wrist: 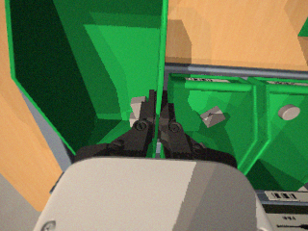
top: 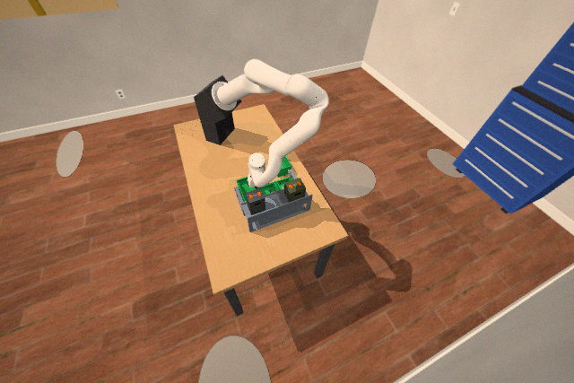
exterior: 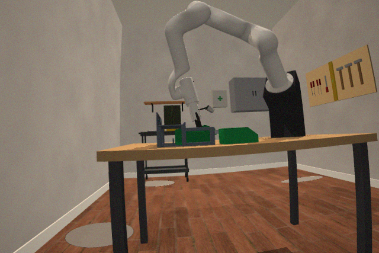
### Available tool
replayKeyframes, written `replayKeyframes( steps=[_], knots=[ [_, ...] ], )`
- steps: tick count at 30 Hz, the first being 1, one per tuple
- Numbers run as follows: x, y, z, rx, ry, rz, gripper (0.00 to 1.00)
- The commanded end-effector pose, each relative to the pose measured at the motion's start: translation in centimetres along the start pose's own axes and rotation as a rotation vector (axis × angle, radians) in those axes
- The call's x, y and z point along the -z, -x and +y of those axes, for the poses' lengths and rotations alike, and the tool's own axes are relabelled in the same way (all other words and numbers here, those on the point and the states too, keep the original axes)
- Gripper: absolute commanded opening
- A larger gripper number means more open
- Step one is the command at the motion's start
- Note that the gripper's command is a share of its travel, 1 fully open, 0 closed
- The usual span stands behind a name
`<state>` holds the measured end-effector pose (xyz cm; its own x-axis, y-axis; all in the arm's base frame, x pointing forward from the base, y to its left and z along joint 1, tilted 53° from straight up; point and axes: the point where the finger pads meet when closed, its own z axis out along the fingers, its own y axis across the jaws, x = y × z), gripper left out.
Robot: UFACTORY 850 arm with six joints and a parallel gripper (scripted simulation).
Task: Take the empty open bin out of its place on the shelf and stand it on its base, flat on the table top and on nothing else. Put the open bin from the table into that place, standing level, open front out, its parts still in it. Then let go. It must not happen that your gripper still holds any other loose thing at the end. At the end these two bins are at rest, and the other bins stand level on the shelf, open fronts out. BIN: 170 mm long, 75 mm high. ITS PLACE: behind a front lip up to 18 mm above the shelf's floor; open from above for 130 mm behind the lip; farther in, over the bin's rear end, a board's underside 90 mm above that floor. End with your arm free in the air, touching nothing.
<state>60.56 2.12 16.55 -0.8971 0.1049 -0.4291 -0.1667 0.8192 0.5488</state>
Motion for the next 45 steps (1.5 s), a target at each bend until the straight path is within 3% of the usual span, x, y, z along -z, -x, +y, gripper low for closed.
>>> replayKeyframes(
  steps=[1, 45],
  knots=[
    [0.0, 0.1, 0.0, 0.000, 0.000, -0.001, 0.00],
    [0.2, 1.8, 0.0, 0.000, 0.000, -0.043, 0.00]
  ],
)
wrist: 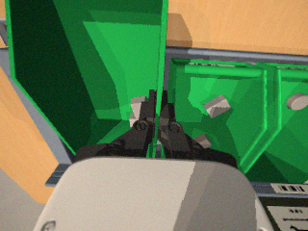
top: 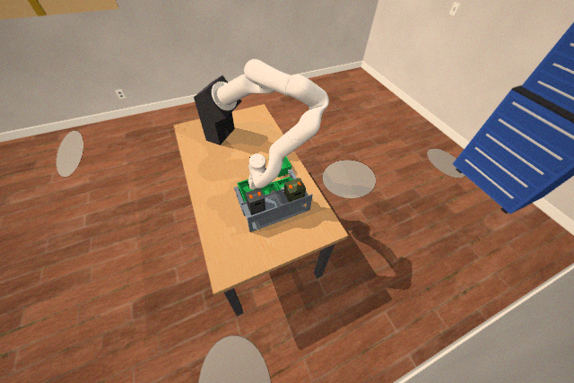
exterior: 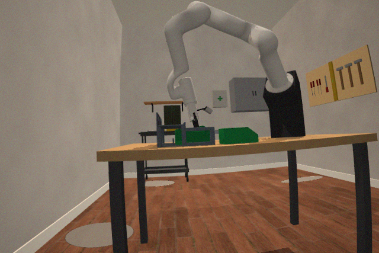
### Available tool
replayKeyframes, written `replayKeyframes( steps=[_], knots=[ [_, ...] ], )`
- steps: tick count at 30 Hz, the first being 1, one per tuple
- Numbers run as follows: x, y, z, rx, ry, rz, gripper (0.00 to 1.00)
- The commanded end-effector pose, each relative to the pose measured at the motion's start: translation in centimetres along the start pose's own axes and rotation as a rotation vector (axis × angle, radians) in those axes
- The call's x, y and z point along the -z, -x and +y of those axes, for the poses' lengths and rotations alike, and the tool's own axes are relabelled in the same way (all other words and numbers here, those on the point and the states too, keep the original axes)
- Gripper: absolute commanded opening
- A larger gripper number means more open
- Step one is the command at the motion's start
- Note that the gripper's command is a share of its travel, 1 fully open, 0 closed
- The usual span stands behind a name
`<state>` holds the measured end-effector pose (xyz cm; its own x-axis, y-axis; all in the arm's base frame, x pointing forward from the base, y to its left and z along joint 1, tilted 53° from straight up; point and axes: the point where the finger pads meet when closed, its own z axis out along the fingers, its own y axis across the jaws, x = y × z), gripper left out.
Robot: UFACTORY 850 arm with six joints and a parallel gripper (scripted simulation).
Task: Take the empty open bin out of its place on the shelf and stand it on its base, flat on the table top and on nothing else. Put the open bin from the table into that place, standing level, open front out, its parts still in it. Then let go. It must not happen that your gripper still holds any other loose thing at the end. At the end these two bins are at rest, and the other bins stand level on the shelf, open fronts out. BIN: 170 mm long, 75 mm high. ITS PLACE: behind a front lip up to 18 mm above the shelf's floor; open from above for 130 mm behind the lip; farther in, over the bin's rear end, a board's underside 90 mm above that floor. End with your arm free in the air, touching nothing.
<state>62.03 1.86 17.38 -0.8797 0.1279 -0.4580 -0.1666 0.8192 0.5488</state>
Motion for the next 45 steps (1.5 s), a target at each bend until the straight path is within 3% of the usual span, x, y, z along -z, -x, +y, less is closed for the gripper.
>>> replayKeyframes(
  steps=[1, 45],
  knots=[
    [0.05, 0.12, -0.02, 0.000, 0.000, -0.003, 0.00],
    [-0.18, 0.11, -0.02, 0.000, 0.000, -0.036, 0.00]
  ],
)
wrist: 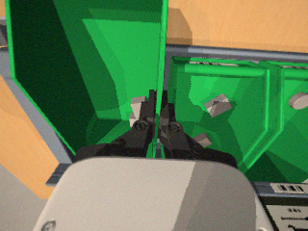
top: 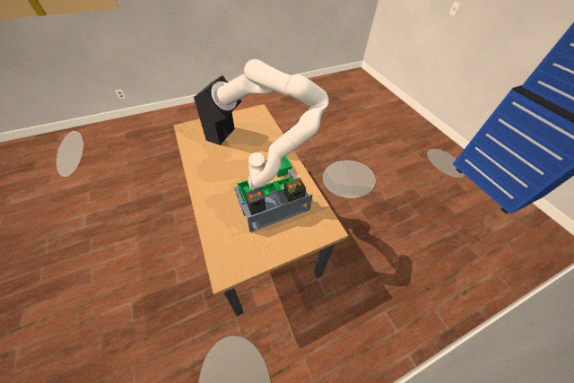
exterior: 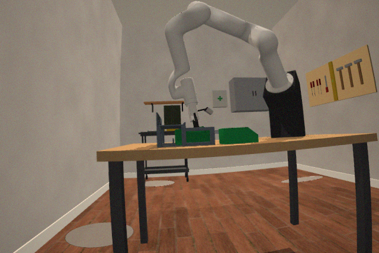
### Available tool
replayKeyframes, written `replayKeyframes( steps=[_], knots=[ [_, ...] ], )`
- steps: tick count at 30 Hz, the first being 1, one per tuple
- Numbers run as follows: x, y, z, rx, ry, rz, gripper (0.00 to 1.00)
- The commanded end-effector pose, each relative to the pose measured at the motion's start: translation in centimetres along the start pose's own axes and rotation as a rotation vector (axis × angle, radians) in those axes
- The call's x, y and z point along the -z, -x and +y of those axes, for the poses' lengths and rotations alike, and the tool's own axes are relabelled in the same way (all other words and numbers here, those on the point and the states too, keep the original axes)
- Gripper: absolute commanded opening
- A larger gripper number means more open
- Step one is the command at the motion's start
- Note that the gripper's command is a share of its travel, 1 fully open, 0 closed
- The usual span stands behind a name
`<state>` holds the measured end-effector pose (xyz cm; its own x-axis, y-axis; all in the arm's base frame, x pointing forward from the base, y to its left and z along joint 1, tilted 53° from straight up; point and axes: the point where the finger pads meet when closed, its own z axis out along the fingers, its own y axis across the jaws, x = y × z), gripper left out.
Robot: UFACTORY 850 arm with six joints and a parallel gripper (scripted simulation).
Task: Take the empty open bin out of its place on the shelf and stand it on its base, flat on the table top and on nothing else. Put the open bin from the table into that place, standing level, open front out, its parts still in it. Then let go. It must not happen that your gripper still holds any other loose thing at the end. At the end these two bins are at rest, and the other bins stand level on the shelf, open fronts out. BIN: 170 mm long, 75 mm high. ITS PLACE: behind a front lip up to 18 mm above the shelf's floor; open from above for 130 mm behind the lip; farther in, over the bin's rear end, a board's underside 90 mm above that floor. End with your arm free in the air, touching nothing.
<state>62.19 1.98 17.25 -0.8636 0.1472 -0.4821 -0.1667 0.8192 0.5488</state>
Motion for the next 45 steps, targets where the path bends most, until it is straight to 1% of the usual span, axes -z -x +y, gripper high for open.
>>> replayKeyframes(
  steps=[1, 4, 5, 45],
  knots=[
    [0.05, 0.05, -0.02, 0.000, 0.000, -0.001, 0.00],
    [0.05, 0.05, -0.02, 0.000, 0.000, -0.001, 0.00],
    [0.05, 0.05, -0.02, 0.000, 0.000, -0.001, 0.10],
    [0.09, 0.04, -0.02, 0.000, 0.000, -0.001, 0.10]
  ],
)
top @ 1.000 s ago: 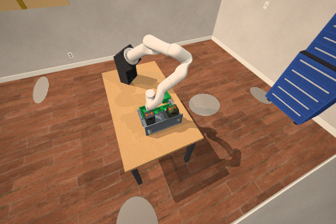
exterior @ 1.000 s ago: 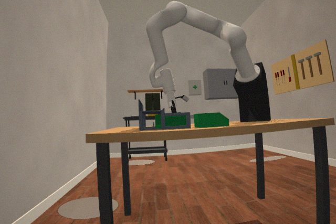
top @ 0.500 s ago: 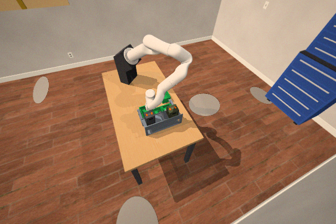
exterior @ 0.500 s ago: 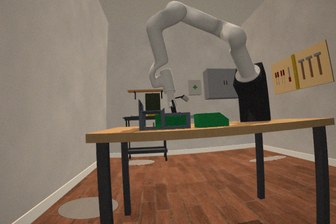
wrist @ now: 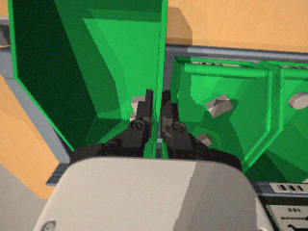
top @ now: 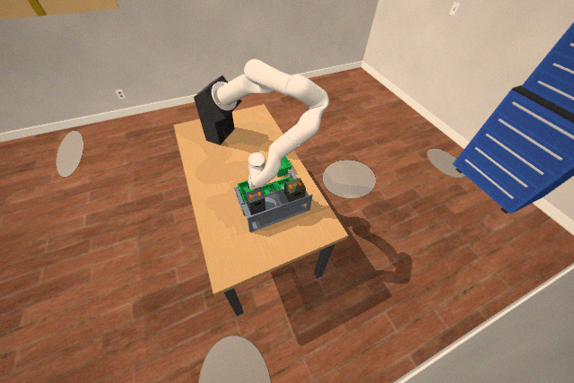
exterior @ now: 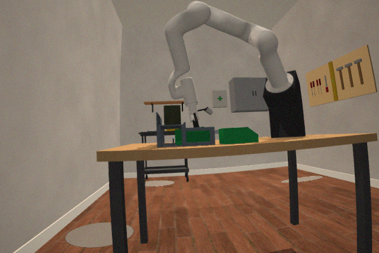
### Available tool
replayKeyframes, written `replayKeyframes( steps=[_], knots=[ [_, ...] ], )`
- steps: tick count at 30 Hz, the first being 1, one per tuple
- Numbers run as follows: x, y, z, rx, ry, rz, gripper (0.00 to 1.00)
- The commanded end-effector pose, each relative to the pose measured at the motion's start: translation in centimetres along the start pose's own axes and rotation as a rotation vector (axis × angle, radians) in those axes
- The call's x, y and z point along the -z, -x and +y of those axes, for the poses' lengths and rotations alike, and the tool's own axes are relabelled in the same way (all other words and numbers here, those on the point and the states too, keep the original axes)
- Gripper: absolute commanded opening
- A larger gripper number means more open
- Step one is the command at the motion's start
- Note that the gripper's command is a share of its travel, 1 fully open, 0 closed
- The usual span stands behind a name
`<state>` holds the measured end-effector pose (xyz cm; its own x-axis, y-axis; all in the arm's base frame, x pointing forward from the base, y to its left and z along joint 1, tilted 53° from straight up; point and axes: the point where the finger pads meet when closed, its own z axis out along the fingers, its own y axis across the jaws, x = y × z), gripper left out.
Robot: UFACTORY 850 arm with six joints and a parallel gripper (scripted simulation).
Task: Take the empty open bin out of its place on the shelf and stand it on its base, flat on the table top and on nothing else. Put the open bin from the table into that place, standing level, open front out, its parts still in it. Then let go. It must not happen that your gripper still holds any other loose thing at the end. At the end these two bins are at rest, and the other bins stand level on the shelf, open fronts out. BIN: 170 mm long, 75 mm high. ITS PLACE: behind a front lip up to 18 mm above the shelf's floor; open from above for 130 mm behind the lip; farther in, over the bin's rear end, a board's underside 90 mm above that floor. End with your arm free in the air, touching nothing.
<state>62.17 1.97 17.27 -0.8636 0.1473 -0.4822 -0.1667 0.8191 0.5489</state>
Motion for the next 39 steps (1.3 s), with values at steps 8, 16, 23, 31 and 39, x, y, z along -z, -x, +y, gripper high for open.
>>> replayKeyframes(
  steps=[8, 16, 23, 31, 39],
  knots=[
    [0.3, 0.0, 0.0, 0.000, -0.001, -0.001, 0.10],
    [0.8, -0.1, 0.0, 0.000, -0.001, -0.001, 0.10],
    [1.6, -0.2, 0.0, 0.000, -0.001, -0.001, 0.10],
    [2.8, -0.4, 0.0, 0.000, -0.001, -0.001, 0.10],
    [3.8, -0.6, 0.0, 0.000, -0.001, -0.001, 0.10]
  ],
)
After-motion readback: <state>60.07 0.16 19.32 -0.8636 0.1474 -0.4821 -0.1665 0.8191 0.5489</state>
